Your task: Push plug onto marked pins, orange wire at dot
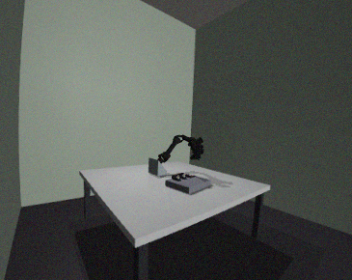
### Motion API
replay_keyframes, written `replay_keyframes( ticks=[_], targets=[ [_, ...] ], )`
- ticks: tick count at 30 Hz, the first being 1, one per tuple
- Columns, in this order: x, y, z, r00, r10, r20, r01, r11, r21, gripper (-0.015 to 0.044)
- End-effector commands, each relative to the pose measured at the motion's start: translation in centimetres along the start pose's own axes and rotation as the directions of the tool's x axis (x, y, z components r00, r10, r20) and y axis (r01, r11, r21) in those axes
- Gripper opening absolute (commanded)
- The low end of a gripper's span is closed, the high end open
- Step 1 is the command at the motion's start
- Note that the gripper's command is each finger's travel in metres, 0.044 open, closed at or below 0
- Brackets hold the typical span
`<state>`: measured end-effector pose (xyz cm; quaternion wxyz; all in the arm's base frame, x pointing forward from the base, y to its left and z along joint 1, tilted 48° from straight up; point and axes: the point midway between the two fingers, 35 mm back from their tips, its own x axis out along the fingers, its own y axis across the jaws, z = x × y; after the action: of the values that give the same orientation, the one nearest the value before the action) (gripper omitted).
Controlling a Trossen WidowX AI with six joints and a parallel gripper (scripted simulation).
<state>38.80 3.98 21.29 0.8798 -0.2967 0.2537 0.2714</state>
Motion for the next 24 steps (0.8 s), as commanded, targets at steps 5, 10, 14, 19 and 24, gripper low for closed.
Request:
replay_keyframes(
  ticks=[5,10,14,19,24],
  targets=[
    [3.1,1.7,-1.7,0.966,0.25,-0.067,-0.258,0.955,-0.145,0.0115],
    [4.6,2.9,-2.7,0.916,0.393,-0.085,-0.402,0.891,-0.211,0.0115],
    [5.6,3.8,-3.4,0.86,0.504,-0.084,-0.507,0.823,-0.257,0.0115],
    [6.7,4.9,-4.2,0.777,0.627,-0.061,-0.612,0.729,-0.308,0.0115],
    [7.7,5.8,-4.8,0.686,0.728,-0.016,-0.685,0.637,-0.354,0.0115]
  ],
)
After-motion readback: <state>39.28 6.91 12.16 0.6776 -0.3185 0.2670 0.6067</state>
